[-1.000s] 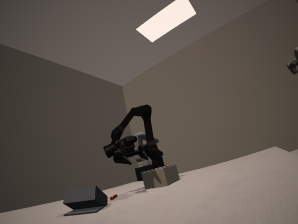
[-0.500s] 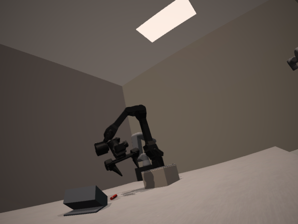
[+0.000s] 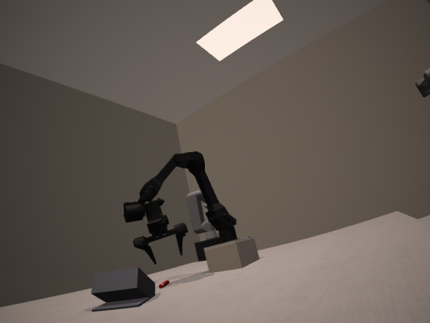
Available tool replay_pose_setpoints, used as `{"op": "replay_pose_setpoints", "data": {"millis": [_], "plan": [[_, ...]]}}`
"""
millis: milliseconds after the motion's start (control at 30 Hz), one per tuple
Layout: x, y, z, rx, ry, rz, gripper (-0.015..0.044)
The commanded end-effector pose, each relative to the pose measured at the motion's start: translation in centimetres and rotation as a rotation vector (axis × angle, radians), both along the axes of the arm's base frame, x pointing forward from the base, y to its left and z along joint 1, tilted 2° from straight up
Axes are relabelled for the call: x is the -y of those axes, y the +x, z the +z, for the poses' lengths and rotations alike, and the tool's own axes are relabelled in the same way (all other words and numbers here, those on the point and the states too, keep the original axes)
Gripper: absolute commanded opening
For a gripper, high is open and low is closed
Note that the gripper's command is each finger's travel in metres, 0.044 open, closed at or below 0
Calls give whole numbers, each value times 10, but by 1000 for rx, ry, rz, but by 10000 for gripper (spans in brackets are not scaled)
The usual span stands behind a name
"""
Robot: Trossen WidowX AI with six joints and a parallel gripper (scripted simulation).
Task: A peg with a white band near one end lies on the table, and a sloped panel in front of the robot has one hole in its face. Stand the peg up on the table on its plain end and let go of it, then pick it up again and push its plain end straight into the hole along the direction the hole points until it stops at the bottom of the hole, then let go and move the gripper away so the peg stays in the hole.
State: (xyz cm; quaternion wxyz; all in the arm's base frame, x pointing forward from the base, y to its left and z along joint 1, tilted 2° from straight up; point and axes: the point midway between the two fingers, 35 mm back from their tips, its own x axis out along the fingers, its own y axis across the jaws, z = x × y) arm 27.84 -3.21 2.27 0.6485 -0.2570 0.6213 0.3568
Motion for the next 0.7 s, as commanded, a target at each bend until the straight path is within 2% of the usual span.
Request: {"op": "replay_pose_setpoints", "data": {"millis": [0,133,667], "plan": [[9,16,-3,6,-94,-65,440],[17,31,-4,21,-180,-129,440],[18,33,-22,22,-184,-132,440]]}}
